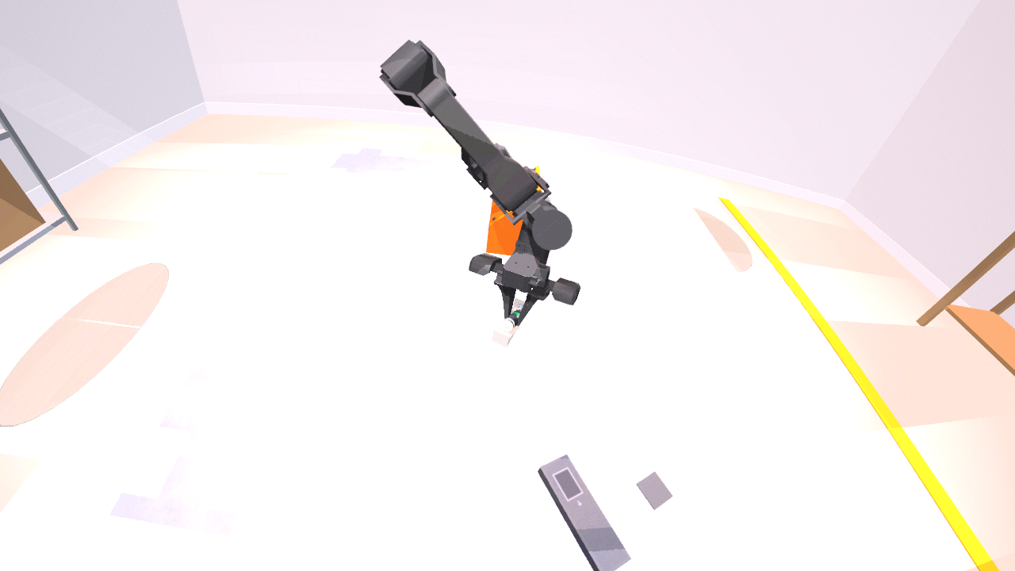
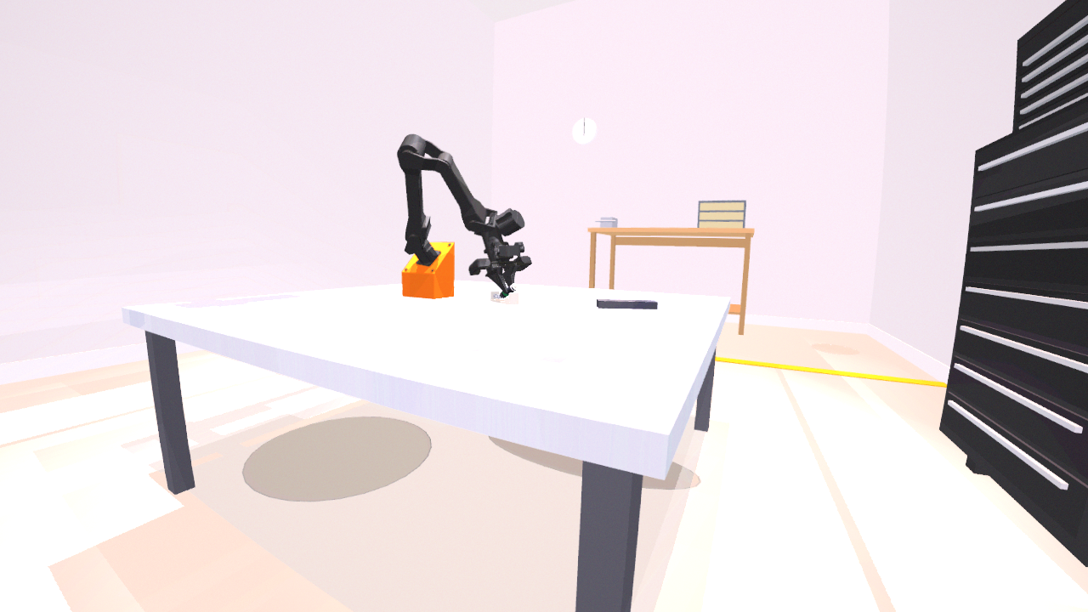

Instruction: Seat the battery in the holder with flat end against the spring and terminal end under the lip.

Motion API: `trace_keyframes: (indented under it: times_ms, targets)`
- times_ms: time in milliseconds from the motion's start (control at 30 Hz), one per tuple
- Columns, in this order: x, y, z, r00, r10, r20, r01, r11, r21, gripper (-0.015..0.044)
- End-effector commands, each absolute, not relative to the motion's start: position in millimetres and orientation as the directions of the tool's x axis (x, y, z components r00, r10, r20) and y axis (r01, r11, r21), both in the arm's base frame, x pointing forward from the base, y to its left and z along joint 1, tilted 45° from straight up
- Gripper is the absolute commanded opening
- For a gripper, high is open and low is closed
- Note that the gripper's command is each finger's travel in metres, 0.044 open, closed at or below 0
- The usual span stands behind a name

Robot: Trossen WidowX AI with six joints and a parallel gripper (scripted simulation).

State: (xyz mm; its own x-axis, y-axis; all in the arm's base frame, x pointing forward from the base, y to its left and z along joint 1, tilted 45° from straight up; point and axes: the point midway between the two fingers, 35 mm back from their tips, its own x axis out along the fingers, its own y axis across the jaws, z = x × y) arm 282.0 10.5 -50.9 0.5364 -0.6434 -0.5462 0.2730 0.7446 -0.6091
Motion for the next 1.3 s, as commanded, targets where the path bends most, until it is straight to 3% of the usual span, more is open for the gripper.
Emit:
trace_keyframes:
  times_ms: [0,1267]
  targets:
    - [280.2,8.7,-50.7,0.553,-0.642,-0.531,0.270,0.741,-0.615,0.0061]
    - [255.7,5.6,-57.7,0.601,-0.613,-0.512,0.255,0.755,-0.604,0.0061]
